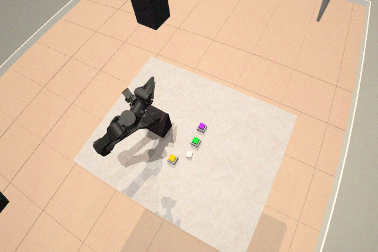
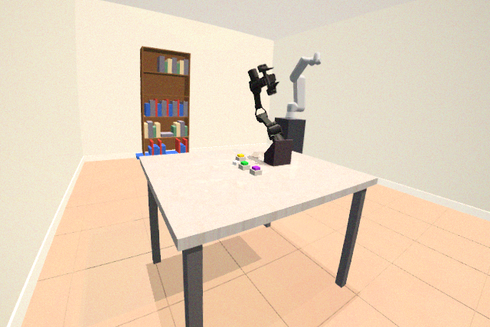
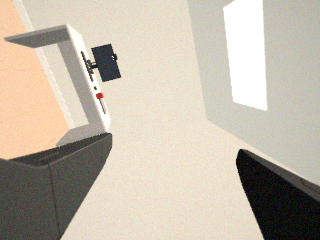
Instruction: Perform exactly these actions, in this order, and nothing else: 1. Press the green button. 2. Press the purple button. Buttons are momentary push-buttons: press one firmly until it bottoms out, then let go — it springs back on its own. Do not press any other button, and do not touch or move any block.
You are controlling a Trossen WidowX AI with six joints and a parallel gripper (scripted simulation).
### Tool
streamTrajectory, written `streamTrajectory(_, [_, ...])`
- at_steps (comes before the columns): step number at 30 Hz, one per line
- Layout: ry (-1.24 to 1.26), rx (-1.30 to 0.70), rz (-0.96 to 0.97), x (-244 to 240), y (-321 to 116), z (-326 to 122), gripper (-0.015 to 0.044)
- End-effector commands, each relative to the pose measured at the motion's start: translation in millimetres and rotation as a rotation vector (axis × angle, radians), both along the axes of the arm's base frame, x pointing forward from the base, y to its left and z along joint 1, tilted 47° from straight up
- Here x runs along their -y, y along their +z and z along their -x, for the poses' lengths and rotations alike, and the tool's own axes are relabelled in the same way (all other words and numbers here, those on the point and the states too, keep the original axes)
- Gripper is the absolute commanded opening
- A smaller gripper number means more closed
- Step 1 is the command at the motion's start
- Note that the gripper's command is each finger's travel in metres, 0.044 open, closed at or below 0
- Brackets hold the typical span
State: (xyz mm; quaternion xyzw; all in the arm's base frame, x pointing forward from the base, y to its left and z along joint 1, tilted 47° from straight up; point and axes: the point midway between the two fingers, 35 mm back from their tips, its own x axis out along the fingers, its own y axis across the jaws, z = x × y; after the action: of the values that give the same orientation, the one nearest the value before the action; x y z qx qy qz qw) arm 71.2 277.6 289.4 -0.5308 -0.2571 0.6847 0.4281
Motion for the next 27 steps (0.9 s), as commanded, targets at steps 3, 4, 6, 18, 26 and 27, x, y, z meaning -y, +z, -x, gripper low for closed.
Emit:
streamTrajectory(3, [-0.098,-0.064,0.056,-2,-13,-15,0.04])
streamTrajectory(4, [-0.175,-0.113,0.098,-2,-24,-27,0.04])
streamTrajectory(6, [-0.402,-0.245,0.207,1,-53,-58,0.04])
streamTrajectory(18, [-1.681,-0.684,0.6,89,-194,-161,0.04])
streamTrajectory(26, [-2.459,-0.573,0.597,172,-248,-184,0.04])
streamTrajectory(27, [-2.549,-0.534,0.58,183,-252,-186,0.04])
